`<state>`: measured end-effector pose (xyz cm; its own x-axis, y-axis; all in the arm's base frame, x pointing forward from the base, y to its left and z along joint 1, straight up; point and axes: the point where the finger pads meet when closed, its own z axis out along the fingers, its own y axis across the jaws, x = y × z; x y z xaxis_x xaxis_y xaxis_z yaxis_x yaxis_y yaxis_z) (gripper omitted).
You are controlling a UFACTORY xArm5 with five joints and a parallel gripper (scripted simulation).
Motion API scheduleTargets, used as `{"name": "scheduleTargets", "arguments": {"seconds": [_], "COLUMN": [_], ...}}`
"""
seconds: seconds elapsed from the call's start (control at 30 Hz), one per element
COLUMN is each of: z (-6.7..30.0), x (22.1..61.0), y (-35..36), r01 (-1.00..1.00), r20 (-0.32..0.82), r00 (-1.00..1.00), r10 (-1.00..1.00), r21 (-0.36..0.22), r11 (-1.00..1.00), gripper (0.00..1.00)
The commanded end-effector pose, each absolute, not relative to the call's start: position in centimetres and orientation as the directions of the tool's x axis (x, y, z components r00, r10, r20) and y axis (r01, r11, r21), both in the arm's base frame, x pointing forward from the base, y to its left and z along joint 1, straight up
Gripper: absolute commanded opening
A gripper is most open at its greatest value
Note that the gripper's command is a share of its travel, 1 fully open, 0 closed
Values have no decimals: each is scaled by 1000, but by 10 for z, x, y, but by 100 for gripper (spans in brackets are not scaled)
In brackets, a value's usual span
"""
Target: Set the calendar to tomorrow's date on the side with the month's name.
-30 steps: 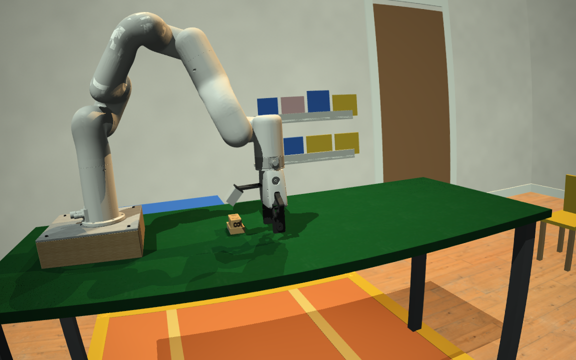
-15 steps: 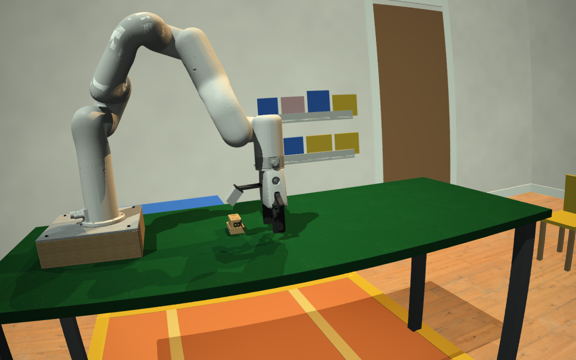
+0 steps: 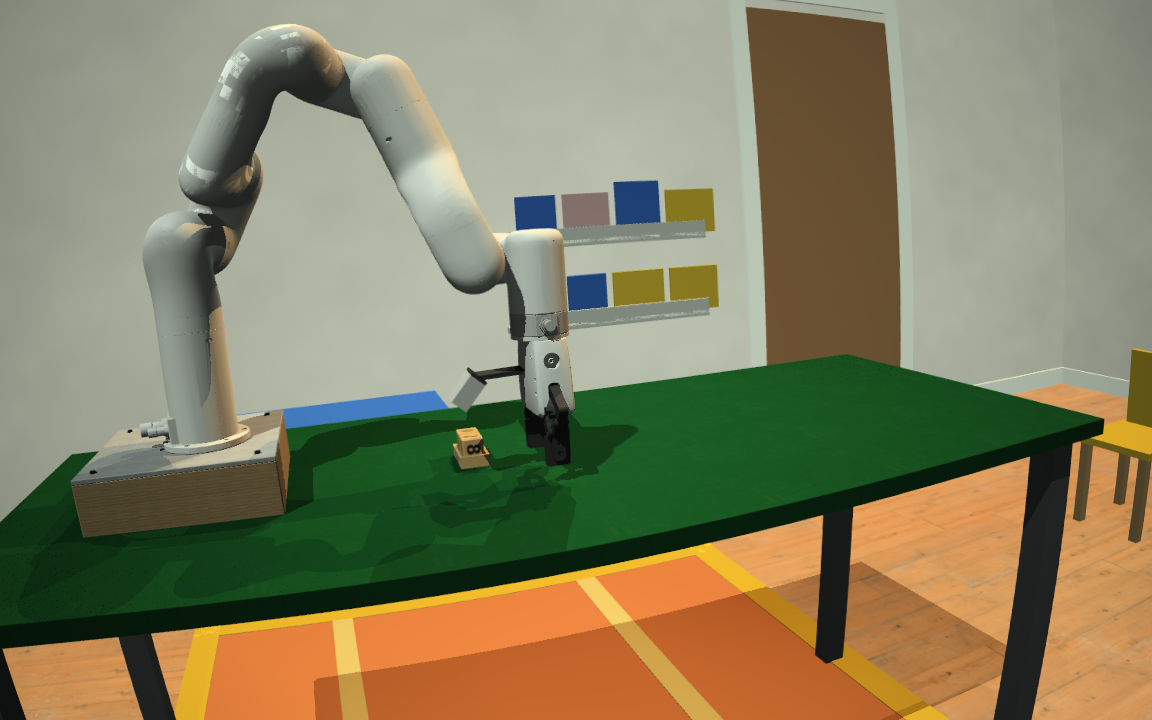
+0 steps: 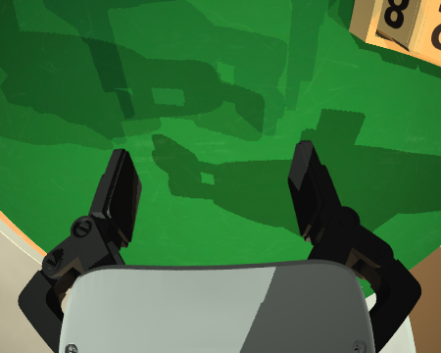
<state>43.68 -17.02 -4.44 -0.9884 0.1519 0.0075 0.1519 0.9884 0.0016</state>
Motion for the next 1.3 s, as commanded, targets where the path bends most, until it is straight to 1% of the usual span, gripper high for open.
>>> {"name": "scheduleTargets", "arguments": {"seconds": [0.0,0.1,0.37,0.5,1.17,1.27], "z": [-38,-32,3,14,16,18], "x": [438,438,438,439,438,435], "y": [-171,-171,-171,-171,-170,-164], "r01": [152,152,152,152,139,64], "r20": [3,3,3,3,3,3], "r00": [-988,-988,-988,-988,-990,-998], "r10": [152,152,152,152,139,64], "r21": [1,1,1,1,1,1], "r11": [988,988,988,988,990,998], "gripper": [100,100,100,100,100,100]}}
